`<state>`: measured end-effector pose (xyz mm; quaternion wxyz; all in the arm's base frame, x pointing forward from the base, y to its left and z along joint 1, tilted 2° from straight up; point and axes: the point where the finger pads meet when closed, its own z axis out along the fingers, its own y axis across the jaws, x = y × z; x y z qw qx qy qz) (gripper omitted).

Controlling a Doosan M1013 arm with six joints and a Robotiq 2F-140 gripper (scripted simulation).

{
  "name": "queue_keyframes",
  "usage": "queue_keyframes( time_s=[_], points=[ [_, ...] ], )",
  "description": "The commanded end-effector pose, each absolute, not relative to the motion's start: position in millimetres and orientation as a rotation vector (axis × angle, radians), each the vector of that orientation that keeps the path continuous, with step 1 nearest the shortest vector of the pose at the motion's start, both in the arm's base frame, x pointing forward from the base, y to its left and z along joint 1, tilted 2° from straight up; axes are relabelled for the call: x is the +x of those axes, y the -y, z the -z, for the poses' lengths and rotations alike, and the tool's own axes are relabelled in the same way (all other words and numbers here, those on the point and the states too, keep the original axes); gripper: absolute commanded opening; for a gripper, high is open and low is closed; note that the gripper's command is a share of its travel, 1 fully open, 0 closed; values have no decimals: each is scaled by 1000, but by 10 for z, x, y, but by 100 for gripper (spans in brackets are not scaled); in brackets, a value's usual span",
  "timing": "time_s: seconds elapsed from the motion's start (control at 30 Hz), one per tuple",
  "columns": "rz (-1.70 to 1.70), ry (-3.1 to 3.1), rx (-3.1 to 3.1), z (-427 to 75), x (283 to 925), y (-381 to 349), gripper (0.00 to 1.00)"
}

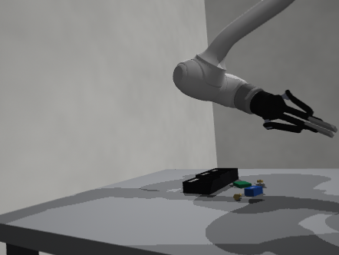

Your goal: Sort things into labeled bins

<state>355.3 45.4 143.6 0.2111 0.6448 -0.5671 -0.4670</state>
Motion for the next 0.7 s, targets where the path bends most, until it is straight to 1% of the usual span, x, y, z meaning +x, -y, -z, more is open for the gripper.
queue_keyframes(
  time_s=[0.0,0.3,0.67],
  points=[
    [1239,1520,1984,-1372,3669,-466,5],
    [1123,1387,2261,-1321,3875,-485,5],
    [861,1046,2682,-1332,4303,-539,5]
  ],
)
